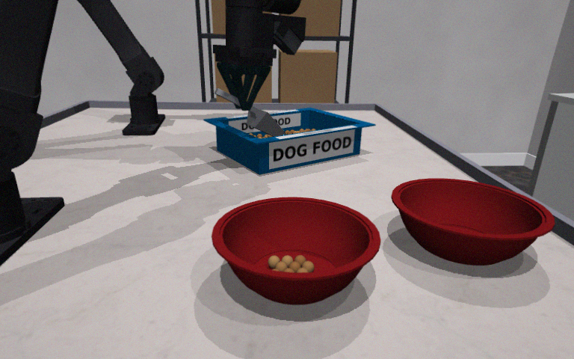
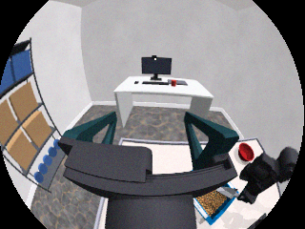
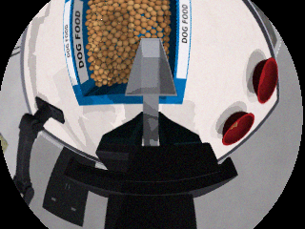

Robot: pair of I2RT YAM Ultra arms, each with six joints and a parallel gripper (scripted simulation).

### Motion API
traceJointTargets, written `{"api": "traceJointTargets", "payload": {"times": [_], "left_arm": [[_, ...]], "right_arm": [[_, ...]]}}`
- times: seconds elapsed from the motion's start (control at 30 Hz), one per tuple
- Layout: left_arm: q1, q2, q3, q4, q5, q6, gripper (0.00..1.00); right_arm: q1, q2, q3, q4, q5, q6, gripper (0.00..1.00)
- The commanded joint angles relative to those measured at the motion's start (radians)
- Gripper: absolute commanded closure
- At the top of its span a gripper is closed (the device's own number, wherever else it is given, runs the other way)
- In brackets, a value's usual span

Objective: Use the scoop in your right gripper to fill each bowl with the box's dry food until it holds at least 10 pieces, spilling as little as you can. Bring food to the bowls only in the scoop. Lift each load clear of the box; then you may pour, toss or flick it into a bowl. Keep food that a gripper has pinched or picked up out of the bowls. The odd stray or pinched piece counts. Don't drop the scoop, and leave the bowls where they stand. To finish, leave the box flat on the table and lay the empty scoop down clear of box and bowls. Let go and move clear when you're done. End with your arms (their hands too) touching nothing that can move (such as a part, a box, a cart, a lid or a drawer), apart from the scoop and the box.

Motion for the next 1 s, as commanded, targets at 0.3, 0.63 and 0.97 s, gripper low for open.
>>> {"api": "traceJointTargets", "payload": {"times": [0.3, 0.63, 0.97], "left_arm": [[0.000, -0.008, 0.013, -0.002, 0.000, 0.000, 0.00], [0.000, -0.008, 0.013, -0.002, 0.000, 0.000, 0.00], [0.000, -0.008, 0.013, -0.002, 0.000, 0.000, 0.00]], "right_arm": [[0.000, -0.035, 0.026, 0.024, 0.005, 0.005, 1.00], [-0.015, -0.005, -0.057, 0.070, 0.008, -0.005, 1.00], [-0.007, -0.021, -0.060, 0.077, 0.004, -0.003, 1.00]]}}
